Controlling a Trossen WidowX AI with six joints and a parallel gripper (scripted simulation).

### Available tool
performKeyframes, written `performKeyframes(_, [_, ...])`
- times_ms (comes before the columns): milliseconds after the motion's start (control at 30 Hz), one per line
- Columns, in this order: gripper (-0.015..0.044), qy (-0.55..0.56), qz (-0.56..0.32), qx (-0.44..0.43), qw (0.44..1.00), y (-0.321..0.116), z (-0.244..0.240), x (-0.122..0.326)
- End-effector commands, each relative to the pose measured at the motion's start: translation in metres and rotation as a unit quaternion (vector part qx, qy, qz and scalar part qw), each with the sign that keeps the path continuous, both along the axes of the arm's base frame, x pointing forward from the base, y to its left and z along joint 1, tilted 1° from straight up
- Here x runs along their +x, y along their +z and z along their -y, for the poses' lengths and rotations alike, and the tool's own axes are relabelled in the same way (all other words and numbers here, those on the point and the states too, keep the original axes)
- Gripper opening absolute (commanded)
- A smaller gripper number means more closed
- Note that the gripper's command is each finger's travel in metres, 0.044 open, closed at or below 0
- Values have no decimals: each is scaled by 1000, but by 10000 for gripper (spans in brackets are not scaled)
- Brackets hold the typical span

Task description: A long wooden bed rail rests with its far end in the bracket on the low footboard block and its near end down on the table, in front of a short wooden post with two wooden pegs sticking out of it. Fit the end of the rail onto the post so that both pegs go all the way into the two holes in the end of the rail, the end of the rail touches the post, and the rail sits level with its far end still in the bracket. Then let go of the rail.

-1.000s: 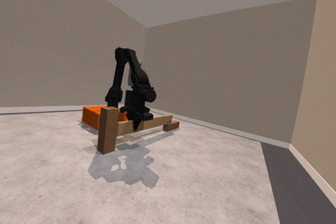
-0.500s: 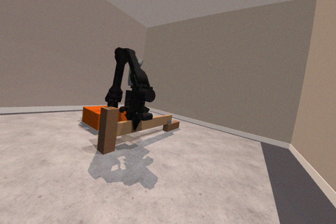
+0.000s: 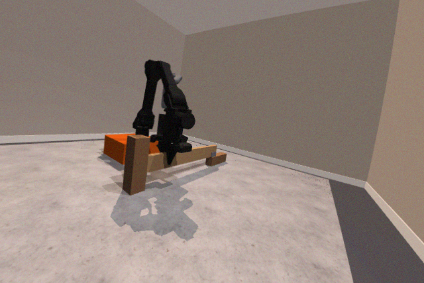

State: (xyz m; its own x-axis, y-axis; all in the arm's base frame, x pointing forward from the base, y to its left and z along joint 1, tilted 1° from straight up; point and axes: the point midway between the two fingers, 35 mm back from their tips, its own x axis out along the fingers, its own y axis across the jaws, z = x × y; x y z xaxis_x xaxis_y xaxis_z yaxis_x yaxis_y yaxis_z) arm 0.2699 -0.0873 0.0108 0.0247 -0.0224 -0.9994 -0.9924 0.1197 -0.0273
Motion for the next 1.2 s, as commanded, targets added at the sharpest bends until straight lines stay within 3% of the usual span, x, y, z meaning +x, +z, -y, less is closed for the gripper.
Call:
performKeyframes(0, [0, 0, 2, -2, 1000, 1, 3, 1])
performKeyframes(833, [0, 0, 2, -3, 1000, 2, 11, 0])
performKeyframes(1167, [263, -1, 1, -1, 1000, 1, 8, -1])
